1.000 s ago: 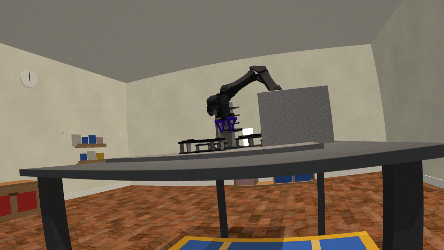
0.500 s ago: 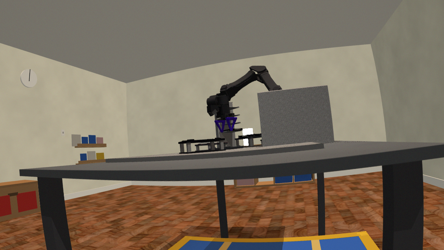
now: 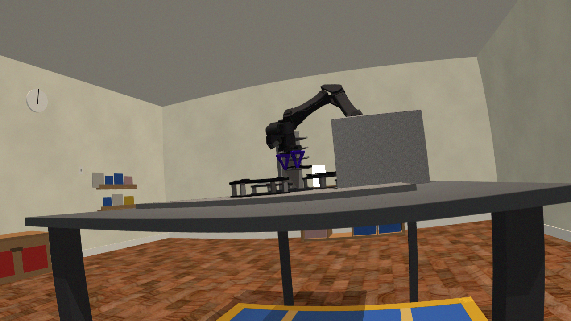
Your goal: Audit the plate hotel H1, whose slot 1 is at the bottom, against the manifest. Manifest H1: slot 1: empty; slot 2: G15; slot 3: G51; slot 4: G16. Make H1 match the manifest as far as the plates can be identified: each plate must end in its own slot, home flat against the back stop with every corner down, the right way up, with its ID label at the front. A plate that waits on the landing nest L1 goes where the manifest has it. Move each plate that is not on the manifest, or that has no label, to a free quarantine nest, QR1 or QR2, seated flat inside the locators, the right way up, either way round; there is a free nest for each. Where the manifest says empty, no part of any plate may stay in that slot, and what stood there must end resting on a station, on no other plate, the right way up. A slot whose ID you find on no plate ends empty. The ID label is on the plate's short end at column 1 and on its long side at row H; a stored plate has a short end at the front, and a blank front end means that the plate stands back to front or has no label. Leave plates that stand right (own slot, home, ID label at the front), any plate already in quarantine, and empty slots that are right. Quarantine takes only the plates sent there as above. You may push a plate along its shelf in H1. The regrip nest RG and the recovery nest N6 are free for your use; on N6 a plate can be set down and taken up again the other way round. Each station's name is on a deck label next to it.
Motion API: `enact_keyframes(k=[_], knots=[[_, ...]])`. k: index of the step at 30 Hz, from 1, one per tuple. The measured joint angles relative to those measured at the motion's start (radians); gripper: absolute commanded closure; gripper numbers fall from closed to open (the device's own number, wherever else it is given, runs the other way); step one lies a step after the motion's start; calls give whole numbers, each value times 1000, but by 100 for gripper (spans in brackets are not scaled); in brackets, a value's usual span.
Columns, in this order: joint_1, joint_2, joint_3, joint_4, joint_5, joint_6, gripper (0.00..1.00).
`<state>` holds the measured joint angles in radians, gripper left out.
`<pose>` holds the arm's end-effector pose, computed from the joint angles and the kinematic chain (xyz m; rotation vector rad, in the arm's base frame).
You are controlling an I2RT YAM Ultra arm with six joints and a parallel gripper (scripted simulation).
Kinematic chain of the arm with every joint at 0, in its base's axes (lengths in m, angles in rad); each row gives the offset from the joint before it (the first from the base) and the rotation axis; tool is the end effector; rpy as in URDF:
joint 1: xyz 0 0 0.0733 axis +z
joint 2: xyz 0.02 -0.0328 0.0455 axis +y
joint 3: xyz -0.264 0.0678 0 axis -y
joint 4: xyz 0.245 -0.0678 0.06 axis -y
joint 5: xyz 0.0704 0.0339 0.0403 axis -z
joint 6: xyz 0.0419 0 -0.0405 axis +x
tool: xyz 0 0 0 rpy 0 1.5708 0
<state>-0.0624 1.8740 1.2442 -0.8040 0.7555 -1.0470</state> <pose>0.3433 -0.0491 0.1750 1.2022 -2.3958 1.0007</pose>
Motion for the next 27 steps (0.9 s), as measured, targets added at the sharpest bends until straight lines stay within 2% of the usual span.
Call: enact_keyframes(k=[11, 27], knots=[[16, -10, 21, -39, 0, 23, 0], [66, -24, 74, -148, 3, 86, 0]])
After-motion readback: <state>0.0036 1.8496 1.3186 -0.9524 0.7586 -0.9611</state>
